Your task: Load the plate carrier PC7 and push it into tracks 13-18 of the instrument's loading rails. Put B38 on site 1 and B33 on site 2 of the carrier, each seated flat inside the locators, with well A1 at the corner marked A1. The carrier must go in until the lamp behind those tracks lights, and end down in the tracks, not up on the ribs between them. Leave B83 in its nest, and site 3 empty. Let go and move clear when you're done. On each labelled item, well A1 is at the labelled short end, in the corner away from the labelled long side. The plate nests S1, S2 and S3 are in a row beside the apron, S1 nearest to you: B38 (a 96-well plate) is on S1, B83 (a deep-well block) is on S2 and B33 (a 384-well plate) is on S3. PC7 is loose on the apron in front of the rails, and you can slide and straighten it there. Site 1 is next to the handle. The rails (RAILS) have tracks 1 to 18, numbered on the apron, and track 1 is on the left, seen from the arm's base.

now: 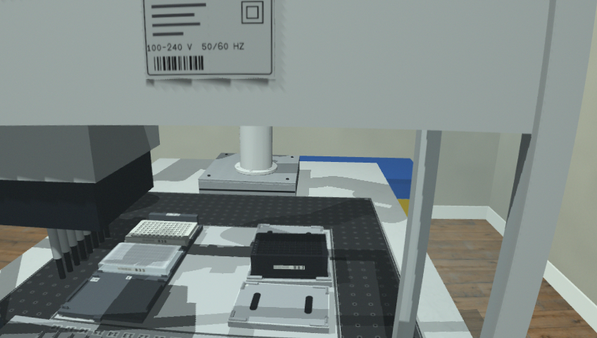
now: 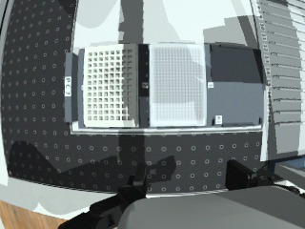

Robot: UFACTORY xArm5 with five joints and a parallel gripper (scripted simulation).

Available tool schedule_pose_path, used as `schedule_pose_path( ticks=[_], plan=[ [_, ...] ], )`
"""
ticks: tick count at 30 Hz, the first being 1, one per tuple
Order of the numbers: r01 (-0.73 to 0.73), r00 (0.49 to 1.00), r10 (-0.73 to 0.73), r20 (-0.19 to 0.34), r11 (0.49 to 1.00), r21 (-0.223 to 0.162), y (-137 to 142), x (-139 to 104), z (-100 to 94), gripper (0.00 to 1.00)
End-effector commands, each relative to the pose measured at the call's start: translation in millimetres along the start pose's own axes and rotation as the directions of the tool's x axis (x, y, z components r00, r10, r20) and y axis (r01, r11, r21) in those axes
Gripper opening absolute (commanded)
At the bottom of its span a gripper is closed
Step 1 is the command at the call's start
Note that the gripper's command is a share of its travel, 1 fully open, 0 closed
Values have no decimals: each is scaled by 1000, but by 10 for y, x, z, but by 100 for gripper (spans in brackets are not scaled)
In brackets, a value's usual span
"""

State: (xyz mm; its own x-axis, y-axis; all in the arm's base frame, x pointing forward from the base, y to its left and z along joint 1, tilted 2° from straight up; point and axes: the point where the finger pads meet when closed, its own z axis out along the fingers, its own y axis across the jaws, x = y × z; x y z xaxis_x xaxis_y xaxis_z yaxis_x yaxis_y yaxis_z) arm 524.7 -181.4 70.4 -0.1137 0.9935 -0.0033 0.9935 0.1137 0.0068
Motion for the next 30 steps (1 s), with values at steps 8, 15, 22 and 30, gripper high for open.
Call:
schedule_pose_path(
  ticks=[8, 15, 22, 30],
  plan=[
    [0, 1000, 0, -20, 1000, -15, 12, -11, -196, 100],
    [0, 1000, 0, -20, 1000, -15, 11, -13, -278, 100],
    [0, 1000, 0, -20, 1000, -15, 11, -13, -278, 100],
    [-166, 986, 166, -23, 986, -12, -209, 106, -277, 81]
  ],
)
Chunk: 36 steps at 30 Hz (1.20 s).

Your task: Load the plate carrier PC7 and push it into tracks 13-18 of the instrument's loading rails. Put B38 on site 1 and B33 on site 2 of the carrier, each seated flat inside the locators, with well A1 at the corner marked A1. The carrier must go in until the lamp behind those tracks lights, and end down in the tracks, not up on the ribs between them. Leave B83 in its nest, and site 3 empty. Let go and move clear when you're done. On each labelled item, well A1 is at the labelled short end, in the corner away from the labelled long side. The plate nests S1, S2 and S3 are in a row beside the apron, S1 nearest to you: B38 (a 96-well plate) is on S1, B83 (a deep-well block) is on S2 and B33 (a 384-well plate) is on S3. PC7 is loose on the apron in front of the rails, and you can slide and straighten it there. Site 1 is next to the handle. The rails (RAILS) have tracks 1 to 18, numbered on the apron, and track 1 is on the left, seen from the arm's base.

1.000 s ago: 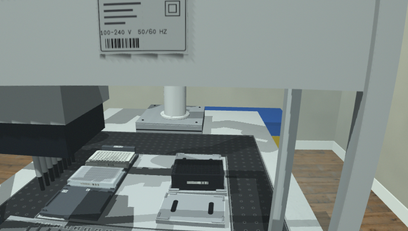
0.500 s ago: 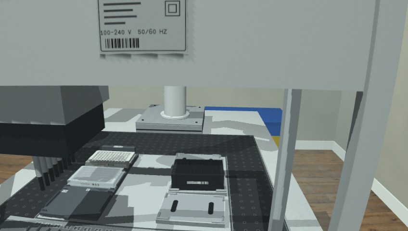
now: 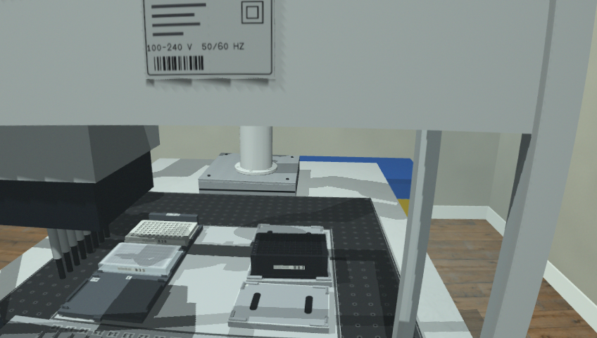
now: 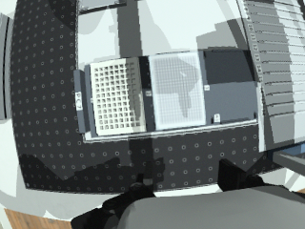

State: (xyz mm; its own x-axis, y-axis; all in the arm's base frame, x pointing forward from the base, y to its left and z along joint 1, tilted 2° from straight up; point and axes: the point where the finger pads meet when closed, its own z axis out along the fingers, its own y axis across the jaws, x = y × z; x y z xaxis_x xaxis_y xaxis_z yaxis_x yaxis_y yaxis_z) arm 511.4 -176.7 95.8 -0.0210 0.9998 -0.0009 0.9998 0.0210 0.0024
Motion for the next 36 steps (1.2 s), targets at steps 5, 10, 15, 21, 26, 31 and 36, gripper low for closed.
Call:
schedule_pose_path(
  ticks=[5, 10, 15, 21, 26, 31, 36],
  plan=[
    [-238, 971, 238, -24, 971, -13, -318, 135, -19, 81],
    [-396, 918, 396, -26, 918, -8, -548, 233, -16, 81],
    [-486, 874, 485, -26, 874, -6, -686, 291, -15, 81],
    [-650, 760, 649, -27, 760, 0, -962, 408, -13, 81],
    [-767, 642, 766, -26, 642, 4, -1193, 506, -11, 81],
    [-845, 534, 845, -26, 534, 8, -1377, 584, -9, 81],
    [-909, 417, 909, -24, 417, 11, -1561, 662, -8, 81]
  ],
)
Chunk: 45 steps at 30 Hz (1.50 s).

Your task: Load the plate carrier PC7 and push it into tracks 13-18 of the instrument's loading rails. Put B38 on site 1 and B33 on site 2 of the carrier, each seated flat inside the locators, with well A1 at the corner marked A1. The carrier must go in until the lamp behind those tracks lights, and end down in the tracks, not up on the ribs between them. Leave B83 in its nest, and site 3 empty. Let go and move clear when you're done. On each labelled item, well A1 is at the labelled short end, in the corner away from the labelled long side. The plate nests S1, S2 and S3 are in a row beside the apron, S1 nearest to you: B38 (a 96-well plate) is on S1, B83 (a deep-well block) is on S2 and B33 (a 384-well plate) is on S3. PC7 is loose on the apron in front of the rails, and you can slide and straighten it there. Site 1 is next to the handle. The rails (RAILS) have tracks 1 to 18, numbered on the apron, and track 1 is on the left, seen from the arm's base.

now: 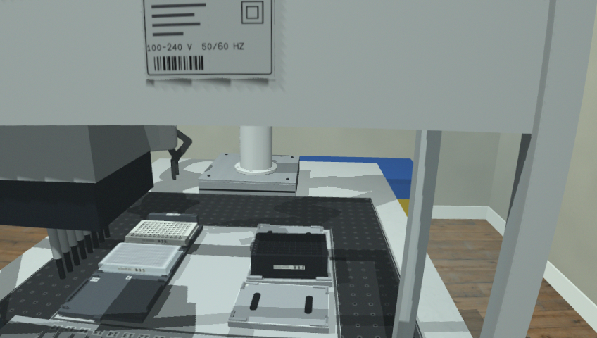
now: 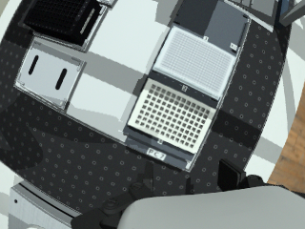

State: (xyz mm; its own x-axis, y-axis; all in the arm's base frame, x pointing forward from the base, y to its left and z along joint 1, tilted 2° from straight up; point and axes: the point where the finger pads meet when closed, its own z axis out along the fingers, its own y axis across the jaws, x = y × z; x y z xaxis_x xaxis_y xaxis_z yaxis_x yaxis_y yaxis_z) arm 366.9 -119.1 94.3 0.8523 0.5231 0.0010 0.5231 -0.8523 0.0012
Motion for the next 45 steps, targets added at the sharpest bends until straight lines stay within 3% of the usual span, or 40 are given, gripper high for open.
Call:
schedule_pose_path(
  ticks=[1, 10, 22, 45],
  plan=[
    [-132, 991, 132, -25, 991, 11, -153, -113, -18, 81],
    [-419, 908, 419, -20, 908, 18, -385, -285, -16, 81],
    [-422, 906, 423, -20, 906, 18, -385, -285, -16, 81],
    [-422, 906, 423, -20, 906, 18, -388, -277, 335, 81]
  ],
)
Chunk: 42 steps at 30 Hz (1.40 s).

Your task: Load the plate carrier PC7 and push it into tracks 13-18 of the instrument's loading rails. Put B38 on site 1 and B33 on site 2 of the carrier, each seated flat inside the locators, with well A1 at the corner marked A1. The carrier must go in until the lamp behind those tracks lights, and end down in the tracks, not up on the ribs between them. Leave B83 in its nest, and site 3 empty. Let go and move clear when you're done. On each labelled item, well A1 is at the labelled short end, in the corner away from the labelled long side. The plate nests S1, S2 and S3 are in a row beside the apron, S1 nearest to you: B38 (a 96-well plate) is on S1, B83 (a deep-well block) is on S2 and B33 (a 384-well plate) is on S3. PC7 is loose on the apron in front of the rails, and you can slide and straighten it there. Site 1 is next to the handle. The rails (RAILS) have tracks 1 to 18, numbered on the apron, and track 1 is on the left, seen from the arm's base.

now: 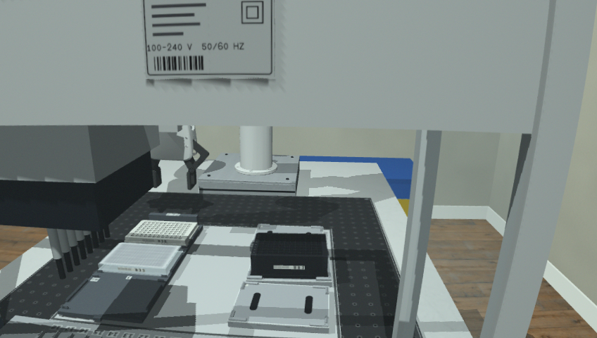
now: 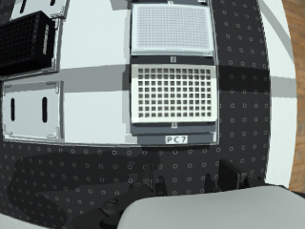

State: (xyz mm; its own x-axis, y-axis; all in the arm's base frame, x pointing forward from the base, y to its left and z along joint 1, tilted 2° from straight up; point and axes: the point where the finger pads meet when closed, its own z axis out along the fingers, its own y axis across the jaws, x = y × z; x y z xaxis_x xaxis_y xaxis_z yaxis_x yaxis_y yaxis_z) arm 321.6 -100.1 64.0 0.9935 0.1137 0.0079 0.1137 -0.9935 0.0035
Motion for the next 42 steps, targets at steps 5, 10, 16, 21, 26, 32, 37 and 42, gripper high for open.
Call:
schedule_pose_path(
  ticks=[5, 10, 16, 21, 26, 32, 37, 42],
  plan=[
    [0, 1000, 0, -13, 1000, 21, 4, 14, 83, 81],
    [0, 1000, 0, -13, 1000, 21, 2, 15, 167, 81],
    [0, 1000, 0, -13, 1000, 21, 0, 16, 267, 81],
    [0, 1000, 0, -13, 1000, 21, -1, 16, 317, 81],
    [0, 1000, 0, -13, 1000, 21, -3, 17, 401, 81],
    [0, 1000, 0, -13, 1000, 21, -6, 18, 501, 81],
    [0, 1000, 0, -13, 1000, 21, -7, 19, 551, 81],
    [0, 1000, 0, -13, 1000, 21, -7, 19, 554, 81]
  ],
)
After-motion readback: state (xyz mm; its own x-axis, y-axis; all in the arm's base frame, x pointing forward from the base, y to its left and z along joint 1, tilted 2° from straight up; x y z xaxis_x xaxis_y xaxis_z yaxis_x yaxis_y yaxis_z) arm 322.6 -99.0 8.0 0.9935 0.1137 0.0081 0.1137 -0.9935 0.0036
